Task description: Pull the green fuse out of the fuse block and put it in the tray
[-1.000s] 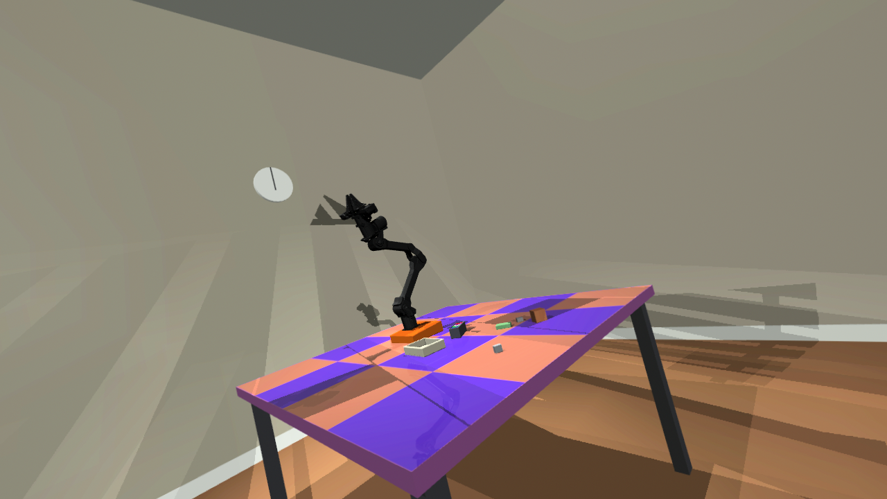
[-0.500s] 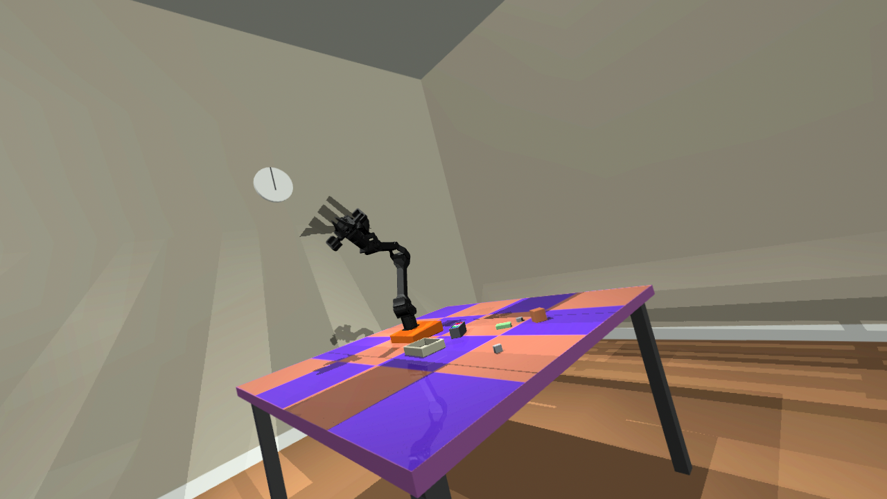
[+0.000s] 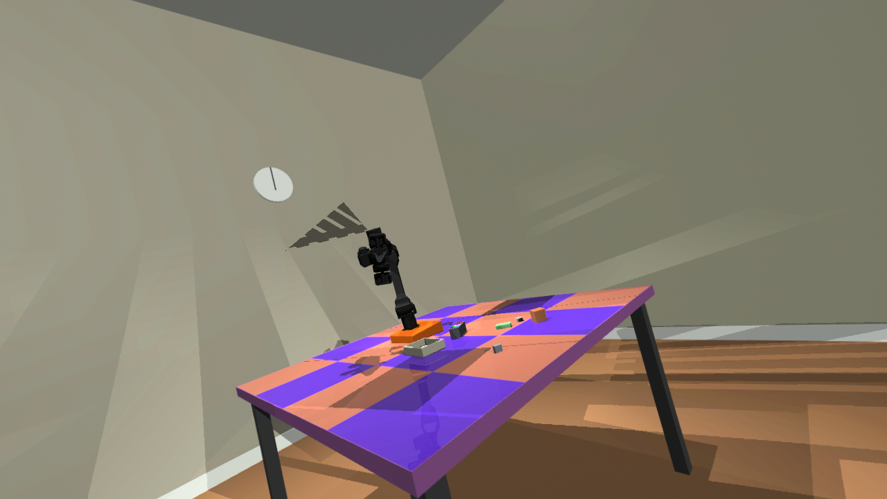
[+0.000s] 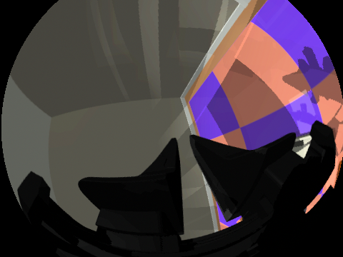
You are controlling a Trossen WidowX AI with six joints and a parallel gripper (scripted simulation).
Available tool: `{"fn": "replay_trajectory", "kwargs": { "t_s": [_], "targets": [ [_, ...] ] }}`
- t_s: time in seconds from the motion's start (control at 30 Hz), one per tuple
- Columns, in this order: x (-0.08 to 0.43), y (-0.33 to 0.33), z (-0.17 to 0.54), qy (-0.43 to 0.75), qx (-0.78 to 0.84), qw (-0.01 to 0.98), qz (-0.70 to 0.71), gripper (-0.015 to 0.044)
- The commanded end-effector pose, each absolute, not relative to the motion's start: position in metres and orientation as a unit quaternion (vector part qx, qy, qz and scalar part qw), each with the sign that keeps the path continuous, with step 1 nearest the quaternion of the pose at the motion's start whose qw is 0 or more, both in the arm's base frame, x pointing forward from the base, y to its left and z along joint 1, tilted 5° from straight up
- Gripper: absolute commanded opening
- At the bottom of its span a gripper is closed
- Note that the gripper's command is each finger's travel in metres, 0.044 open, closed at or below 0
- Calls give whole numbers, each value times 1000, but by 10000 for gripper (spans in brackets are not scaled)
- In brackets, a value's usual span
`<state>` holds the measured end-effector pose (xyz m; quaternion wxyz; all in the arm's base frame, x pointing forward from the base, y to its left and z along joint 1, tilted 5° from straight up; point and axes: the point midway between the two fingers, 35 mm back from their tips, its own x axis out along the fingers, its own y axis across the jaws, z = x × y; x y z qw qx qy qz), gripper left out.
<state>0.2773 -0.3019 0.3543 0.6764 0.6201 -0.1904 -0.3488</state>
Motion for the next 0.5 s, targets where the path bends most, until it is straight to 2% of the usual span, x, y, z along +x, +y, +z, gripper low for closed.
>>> {"fn": "replay_trajectory", "kwargs": {
  "t_s": [0.0, 0.23, 0.47],
  "targets": [
    [311, -278, 309, -128, 700, 605, -358, 65],
    [352, -210, 220, -8, 792, 446, -418, 65],
    [358, -127, 143, 77, 795, 289, -528, 65]
  ]
}}
